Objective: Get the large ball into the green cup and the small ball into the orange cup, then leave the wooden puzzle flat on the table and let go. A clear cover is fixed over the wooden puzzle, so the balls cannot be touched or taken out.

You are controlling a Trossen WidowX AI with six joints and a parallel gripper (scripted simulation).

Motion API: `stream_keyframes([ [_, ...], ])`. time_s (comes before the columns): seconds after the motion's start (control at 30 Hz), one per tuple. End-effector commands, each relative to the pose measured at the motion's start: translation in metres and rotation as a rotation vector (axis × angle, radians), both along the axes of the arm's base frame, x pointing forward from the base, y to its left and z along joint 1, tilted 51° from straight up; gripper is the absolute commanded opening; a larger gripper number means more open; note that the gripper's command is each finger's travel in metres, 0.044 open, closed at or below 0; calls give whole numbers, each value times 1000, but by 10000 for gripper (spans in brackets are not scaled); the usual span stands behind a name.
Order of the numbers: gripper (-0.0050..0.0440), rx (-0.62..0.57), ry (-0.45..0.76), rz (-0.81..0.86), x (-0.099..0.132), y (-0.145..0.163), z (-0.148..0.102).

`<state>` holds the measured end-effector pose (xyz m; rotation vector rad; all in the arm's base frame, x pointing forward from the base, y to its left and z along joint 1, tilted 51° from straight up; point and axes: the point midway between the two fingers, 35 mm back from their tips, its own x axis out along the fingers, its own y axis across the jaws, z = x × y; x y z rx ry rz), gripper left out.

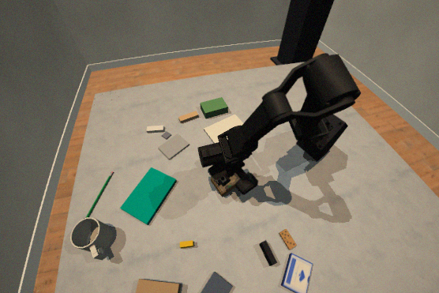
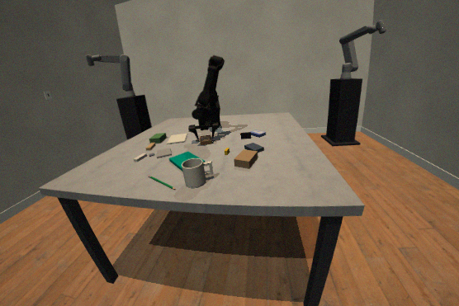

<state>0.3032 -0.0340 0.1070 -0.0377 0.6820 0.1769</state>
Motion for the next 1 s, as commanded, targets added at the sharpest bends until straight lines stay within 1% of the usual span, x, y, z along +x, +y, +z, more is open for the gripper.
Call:
stream_keyframes([
  [0.0, 440, 1, 7, -4, 4, 1, -6],
  [0.1, 440, 1, 7, -4, 4, 1, -6],
  [0.17, 392, 1, 7, -4, 4, 1, -6],
  [0.57, 312, 1, 7, -4, 4, 1, -6],
  [0.67, 305, 1, 7, -4, 4, 1, -6],
  [0.8, 209, 1, 8, -3, -3, -2, 2],
  [0.97, 89, 0, 8, -3, -28, -7, 23],
])
